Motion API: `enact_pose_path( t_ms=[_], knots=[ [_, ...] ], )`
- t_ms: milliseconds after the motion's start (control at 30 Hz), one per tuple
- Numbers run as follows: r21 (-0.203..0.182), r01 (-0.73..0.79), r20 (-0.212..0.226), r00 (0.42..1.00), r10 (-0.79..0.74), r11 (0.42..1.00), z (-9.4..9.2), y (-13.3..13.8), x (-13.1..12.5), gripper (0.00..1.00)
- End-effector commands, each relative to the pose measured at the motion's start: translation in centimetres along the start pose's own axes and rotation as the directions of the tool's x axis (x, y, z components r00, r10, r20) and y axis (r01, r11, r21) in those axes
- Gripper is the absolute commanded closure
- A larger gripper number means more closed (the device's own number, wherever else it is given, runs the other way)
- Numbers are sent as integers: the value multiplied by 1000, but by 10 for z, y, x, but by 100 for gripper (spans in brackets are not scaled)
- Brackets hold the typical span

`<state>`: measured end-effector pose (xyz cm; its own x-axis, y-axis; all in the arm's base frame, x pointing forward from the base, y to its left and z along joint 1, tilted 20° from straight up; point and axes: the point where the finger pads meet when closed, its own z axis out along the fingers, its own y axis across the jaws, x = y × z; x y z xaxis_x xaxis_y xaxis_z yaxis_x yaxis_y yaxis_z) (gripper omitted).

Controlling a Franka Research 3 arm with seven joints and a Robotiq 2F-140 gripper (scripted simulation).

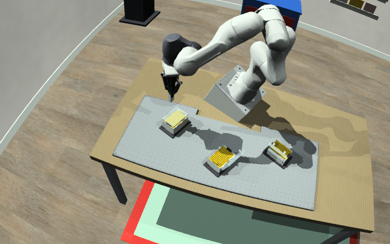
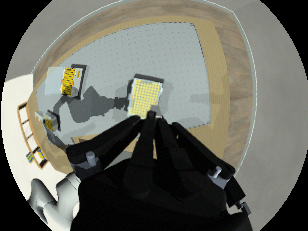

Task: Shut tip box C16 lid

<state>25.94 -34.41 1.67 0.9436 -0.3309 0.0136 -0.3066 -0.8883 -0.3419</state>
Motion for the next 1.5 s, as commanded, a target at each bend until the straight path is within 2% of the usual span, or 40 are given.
enact_pose_path(
  t_ms=[0, 1300, 1467],
  knots=[
    [5, -16, 7, 1000, 16, 1000, -5, -2, -1, 100],
    [5, -16, 7, 1000, 16, 1000, -5, -2, -1, 100],
    [5, -16, 7, 1000, 16, 1000, 6, -10, -1, 100]
  ],
)
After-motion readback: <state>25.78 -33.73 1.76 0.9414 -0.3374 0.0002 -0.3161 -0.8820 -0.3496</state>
